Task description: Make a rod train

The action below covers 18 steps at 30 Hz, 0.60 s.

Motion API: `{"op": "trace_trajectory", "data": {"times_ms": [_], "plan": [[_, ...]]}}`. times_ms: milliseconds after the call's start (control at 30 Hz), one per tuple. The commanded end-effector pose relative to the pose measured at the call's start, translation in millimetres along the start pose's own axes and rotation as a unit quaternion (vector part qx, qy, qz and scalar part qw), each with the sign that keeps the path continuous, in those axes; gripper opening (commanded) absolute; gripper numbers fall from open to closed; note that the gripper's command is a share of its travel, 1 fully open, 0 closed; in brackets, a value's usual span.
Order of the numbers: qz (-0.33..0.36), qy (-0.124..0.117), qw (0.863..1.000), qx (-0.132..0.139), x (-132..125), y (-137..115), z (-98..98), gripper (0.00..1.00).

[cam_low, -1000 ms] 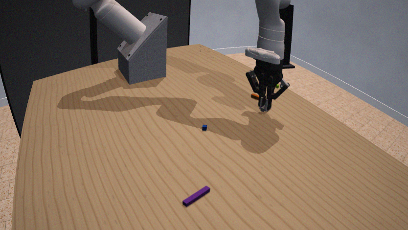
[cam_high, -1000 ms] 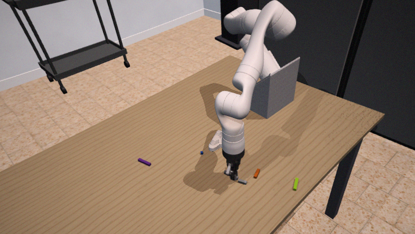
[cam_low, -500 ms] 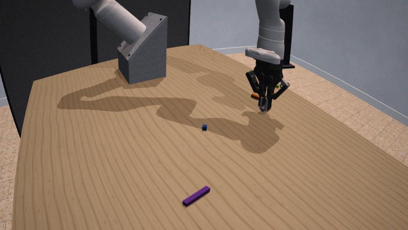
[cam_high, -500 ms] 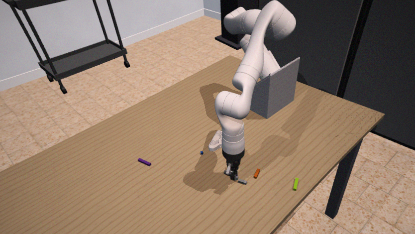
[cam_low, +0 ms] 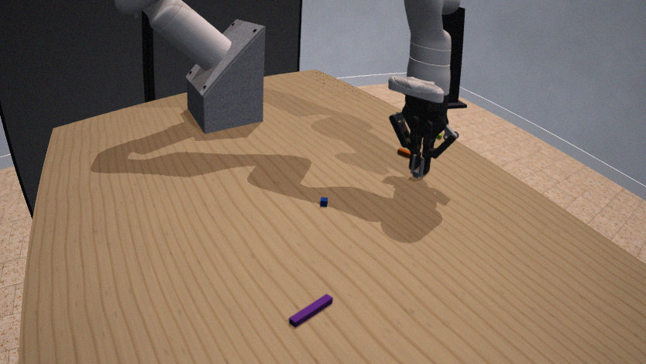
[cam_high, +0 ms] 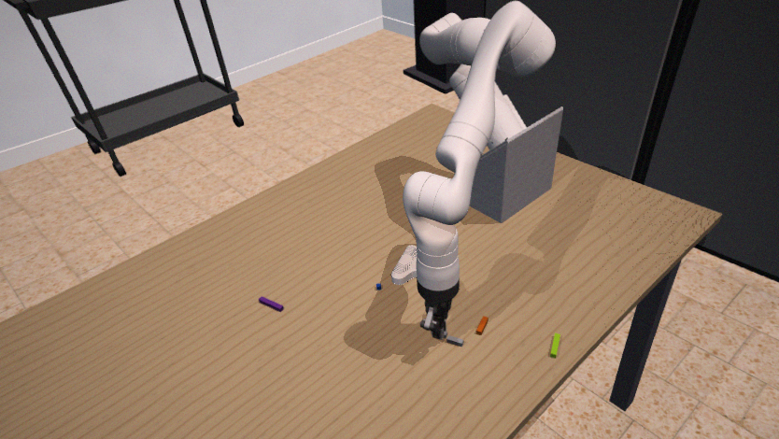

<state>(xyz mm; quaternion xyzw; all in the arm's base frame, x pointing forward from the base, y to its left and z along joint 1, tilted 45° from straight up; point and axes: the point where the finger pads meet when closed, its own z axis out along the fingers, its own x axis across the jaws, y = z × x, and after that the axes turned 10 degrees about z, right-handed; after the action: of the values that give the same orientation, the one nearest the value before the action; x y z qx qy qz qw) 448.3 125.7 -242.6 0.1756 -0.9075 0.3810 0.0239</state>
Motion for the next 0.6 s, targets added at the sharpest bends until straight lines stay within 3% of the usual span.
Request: {"op": "trace_trajectory", "data": {"times_ms": [0,567], "plan": [[0.0,-0.001,1.0,0.0,-0.5,0.1,-0.4,0.05],[0.0,-0.001,1.0,0.0,-0.5,0.1,8.6,0.05]]}}
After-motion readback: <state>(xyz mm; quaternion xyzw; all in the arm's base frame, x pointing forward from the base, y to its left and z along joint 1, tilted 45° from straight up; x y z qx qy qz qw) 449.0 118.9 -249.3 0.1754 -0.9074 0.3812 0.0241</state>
